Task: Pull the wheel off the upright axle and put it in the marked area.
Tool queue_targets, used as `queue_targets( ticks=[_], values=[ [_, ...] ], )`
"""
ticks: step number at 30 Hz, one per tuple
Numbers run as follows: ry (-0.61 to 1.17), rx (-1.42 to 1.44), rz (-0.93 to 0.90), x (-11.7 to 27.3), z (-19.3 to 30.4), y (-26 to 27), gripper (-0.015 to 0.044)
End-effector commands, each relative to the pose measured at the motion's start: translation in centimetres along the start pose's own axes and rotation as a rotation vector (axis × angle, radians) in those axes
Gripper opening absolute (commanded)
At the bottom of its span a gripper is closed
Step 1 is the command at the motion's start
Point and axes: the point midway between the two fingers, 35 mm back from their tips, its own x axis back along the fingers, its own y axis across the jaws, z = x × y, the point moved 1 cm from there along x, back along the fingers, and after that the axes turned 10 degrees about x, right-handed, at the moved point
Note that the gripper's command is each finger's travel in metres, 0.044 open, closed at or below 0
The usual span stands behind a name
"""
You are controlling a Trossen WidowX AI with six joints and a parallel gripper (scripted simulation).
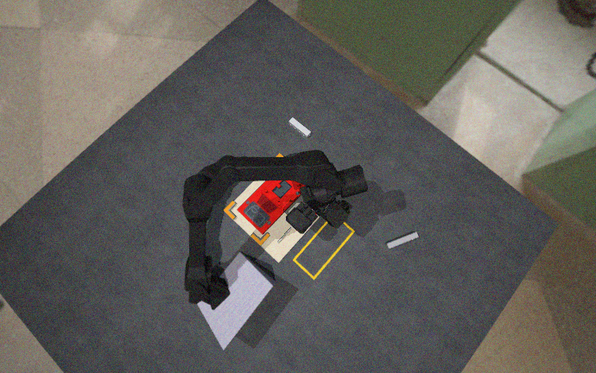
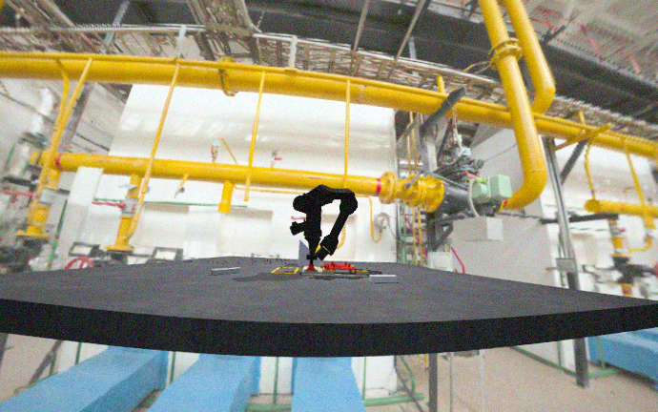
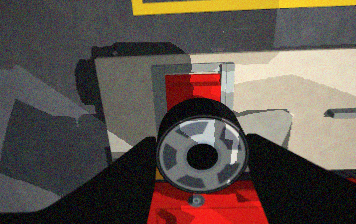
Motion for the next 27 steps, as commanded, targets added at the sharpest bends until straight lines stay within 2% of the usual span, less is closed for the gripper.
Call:
queue_targets(
  ticks=[1, 27],
  values=[
    [-0.007, 0.007, -0.002, 0.29, -0.04, 0.12, 0.0],
    [-0.007, 0.006, -0.003, 1.15, -0.03, 0.09, 0.0]
  ],
)
